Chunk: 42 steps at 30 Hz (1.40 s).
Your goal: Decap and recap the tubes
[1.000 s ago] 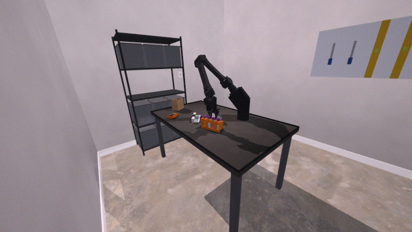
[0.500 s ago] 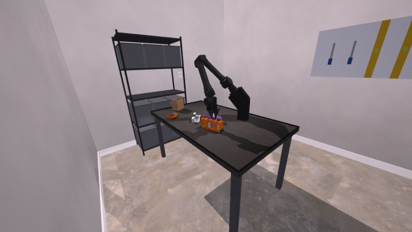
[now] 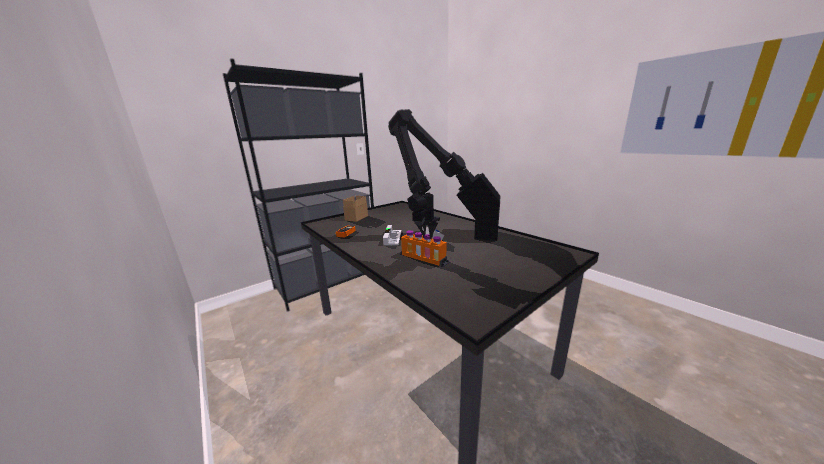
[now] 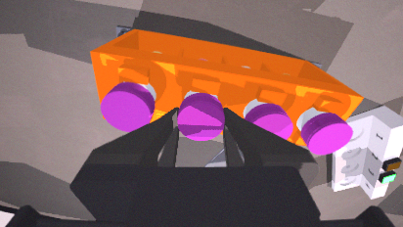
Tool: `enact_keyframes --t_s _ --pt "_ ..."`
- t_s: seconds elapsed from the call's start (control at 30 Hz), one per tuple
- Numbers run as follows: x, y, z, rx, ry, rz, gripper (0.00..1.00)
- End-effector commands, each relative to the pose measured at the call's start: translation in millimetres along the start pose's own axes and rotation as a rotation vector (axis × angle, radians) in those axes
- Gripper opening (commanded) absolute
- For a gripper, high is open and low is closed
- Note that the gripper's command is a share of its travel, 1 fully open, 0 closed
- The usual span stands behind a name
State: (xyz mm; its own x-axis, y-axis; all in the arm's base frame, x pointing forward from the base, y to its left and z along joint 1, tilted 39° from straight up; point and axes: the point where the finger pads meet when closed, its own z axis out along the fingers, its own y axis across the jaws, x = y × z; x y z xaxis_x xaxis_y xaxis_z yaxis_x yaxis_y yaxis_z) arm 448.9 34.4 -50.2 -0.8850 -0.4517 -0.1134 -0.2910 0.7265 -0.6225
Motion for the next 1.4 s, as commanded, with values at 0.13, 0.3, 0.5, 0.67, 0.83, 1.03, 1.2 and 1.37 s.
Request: enact_keyframes --t_s 0.13,0.3,0.5,0.67,0.83,1.03,1.2,1.37 --pt "5.7 3.4 9.4 -0.003 0.012 0.133 0.00" --pt "5.7 3.3 9.4 -0.002 0.013 0.233 0.00" --pt "5.8 3.2 9.5 -0.001 0.013 0.354 0.00" --pt "5.0 2.8 9.4 0.000 0.012 0.435 0.00" --pt "4.9 2.8 9.3 0.001 0.011 0.463 0.00" --pt "4.8 2.8 9.2 0.001 0.011 0.463 0.49" --pt "4.4 3.5 8.7 0.000 0.010 0.461 0.49" --pt "4.3 3.6 8.6 0.000 0.010 0.461 0.49"
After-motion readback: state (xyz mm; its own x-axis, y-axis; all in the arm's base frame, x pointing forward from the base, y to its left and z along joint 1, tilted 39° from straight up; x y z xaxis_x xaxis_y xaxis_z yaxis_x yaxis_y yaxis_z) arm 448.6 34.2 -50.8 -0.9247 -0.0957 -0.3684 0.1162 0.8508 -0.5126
